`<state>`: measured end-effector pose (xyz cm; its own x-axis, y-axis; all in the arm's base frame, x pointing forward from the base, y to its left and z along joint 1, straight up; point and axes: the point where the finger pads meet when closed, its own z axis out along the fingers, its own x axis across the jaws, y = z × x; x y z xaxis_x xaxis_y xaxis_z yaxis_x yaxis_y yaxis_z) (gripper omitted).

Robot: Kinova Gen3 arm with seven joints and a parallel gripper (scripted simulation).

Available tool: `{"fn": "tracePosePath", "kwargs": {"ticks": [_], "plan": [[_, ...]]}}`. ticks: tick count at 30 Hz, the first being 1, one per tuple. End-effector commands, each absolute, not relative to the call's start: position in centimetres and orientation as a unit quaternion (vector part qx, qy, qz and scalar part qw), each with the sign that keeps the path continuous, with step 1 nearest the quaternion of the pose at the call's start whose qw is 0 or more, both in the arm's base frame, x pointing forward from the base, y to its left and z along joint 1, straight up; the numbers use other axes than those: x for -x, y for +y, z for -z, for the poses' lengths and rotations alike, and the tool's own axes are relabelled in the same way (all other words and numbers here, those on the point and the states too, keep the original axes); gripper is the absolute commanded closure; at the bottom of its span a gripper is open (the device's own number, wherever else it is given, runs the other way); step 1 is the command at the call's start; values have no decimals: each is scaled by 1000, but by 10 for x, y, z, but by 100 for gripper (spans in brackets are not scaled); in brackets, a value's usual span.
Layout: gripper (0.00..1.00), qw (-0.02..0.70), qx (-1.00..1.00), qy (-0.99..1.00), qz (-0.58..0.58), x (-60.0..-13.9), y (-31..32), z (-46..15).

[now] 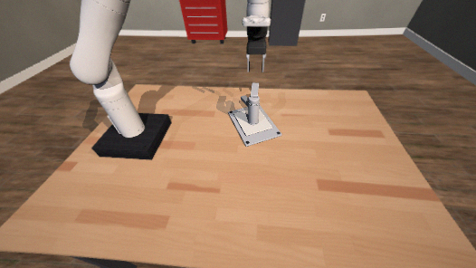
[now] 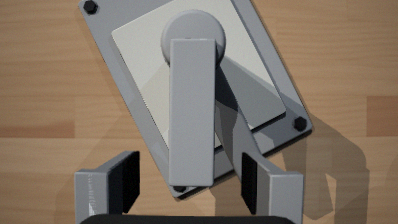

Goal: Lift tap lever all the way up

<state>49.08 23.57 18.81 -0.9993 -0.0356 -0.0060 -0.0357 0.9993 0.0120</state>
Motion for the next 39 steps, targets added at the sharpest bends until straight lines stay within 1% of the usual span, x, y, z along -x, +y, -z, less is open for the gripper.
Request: {"fn": "tracePosePath", "kwargs": {"ticks": [1, 39], "plan": [[0, 3, 18, 1000, -6, -491, 236, -188], [0, 1, 17, 1000, -3, -492, 236, -142]]}}
